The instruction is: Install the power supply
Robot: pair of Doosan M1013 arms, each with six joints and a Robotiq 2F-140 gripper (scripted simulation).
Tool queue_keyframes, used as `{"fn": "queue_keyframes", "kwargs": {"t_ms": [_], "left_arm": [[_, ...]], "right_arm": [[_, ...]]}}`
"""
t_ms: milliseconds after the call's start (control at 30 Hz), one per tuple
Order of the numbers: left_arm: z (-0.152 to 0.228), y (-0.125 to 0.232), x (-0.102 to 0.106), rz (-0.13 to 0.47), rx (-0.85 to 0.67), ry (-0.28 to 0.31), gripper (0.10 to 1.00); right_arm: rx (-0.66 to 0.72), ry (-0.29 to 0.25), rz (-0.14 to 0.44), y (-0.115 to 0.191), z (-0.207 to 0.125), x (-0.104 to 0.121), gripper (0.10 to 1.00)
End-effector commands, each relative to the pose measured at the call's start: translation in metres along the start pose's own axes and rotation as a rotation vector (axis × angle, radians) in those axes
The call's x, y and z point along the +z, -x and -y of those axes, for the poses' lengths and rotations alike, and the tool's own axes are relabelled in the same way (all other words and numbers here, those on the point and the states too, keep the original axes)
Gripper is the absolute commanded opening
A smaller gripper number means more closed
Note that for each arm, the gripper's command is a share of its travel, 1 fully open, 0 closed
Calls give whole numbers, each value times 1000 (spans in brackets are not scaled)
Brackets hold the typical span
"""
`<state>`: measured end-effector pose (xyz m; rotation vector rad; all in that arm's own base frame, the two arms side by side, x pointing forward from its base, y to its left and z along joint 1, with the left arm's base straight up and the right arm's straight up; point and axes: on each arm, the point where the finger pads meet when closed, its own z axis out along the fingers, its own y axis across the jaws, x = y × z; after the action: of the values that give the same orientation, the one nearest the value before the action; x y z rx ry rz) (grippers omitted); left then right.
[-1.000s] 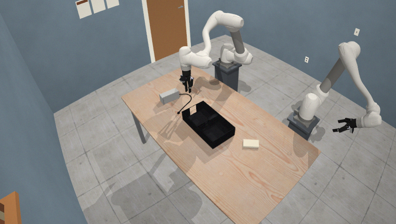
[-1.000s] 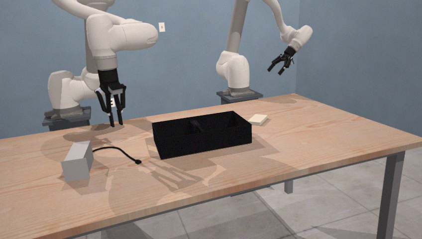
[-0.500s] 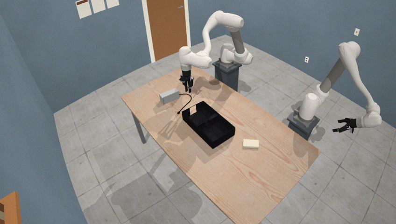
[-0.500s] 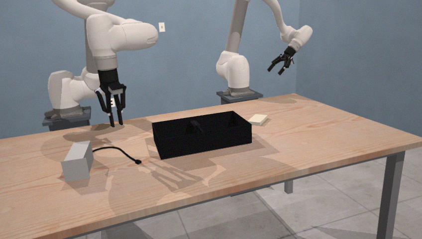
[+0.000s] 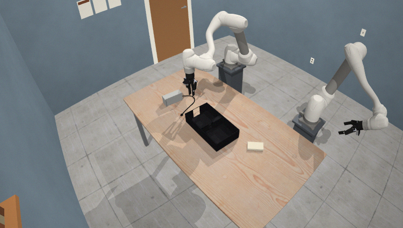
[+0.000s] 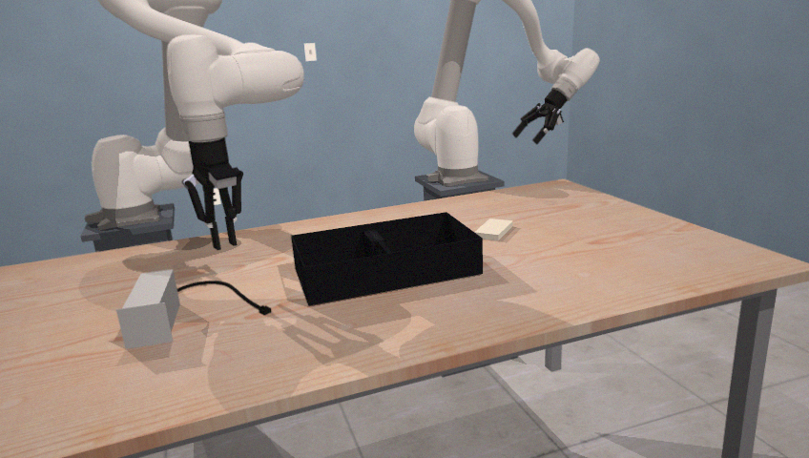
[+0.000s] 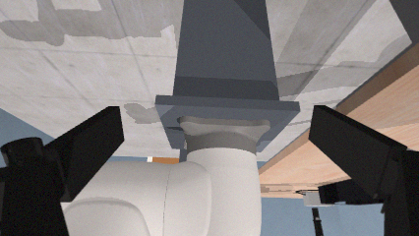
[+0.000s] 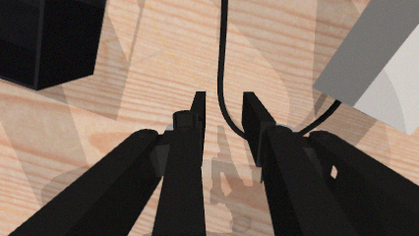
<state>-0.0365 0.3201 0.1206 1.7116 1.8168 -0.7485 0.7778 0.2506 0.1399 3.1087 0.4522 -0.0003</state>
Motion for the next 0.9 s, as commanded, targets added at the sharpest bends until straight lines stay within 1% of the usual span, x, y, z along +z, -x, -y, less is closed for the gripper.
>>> {"fn": "queue_keyframes", "kwargs": {"t_ms": [0,267,333,700,833,867], "left_arm": [[0,0,0,-1,0,0,1000],[0,0,0,-1,0,0,1000],[0,0,0,-1,0,0,1000],[0,0,0,-1,0,0,1000],[0,0,0,-1,0,0,1000],[0,0,0,-1,0,0,1000]], "right_arm": [[0,0,-1,0,0,6,279],[0,0,-1,0,0,32,279],[0,0,-1,0,0,32,279],[0,0,-1,0,0,73,279],[0,0,-1,0,0,85,279],[0,0,-1,0,0,85,279]]}}
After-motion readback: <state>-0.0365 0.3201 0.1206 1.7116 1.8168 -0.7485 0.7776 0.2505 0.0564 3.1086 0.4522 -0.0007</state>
